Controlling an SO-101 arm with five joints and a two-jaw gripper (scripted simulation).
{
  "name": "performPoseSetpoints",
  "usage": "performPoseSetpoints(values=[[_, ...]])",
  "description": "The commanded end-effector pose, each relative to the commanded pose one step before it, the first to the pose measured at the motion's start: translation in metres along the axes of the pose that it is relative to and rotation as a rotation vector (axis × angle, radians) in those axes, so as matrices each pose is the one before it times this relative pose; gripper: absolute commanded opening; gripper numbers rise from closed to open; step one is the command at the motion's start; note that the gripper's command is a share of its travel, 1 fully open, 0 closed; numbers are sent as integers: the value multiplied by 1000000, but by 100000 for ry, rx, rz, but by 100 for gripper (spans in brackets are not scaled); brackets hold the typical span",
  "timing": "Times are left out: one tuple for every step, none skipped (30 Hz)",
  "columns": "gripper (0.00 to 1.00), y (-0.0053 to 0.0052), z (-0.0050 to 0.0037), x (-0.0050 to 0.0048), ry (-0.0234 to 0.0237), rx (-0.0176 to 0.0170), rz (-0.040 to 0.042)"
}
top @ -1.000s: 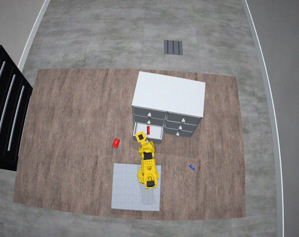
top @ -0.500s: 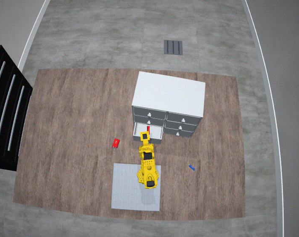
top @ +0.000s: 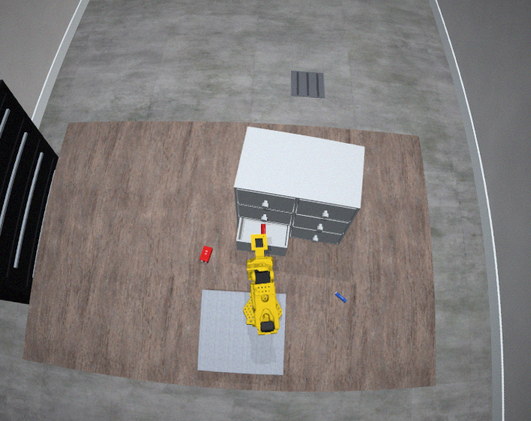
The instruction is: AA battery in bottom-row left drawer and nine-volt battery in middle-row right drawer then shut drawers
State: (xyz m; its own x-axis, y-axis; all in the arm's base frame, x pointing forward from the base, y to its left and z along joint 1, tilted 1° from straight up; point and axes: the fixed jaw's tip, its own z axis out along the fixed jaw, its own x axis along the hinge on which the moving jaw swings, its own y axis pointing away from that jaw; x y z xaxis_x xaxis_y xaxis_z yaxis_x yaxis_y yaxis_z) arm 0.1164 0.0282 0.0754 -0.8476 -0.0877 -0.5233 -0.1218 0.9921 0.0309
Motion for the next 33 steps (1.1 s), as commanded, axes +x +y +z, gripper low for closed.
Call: performPoseSetpoints(values=[[21, 976, 2138, 4309, 2120, -469, -54], [21, 0, 0, -1, -1, 0, 0], [21, 0, 0, 1, 1, 0, 0], [21, 0, 0, -1, -1, 0, 0], [21, 0, 0, 1, 1, 0, 0], [21, 0, 0, -1, -1, 0, 0], [21, 0, 0, 0, 0, 0, 0], [21, 0, 0, 0, 0, 0, 0], [21, -26, 3835, -941, -8, 38, -1], [21, -40, 3839, -772, -9, 38, -1], [21, -54, 3837, -599, -8, 38, -1], [21, -67, 3827, -430, -9, 38, -1], [21, -81, 3813, -259, -8, 38, -1], [21, -93, 3789, -92, -9, 38, -1], [21, -106, 3761, 77, -8, 38, -1], [21, -117, 3724, 240, -9, 38, -1], [21, -129, 3683, 406, -8, 38, -1], [21, -139, 3633, 566, -9, 38, -1], [21, -150, 3578, 727, -8, 38, -1], [21, -160, 3516, 881, -9, 38, -1], [21, -11, 219, 62, 0, 3, 0], [21, 0, 0, -1, -1, 0, 0], [21, 0, 0, 1, 1, 0, 0], [21, 0, 0, 0, 0, 0, 0], [21, 0, 0, 0, 0, 0, 0], [21, 0, 0, -1, -1, 0, 0], [21, 0, 0, 1, 1, 0, 0], [21, 0, 0, -1, -1, 0, 0], [21, 0, 0, 1, 1, 0, 0], [21, 0, 0, -1, -1, 0, 0], [21, 0, 0, 1, 1, 0, 0], [21, 0, 0, -1, -1, 0, 0], [21, 0, 0, 1, 1, 0, 0]])
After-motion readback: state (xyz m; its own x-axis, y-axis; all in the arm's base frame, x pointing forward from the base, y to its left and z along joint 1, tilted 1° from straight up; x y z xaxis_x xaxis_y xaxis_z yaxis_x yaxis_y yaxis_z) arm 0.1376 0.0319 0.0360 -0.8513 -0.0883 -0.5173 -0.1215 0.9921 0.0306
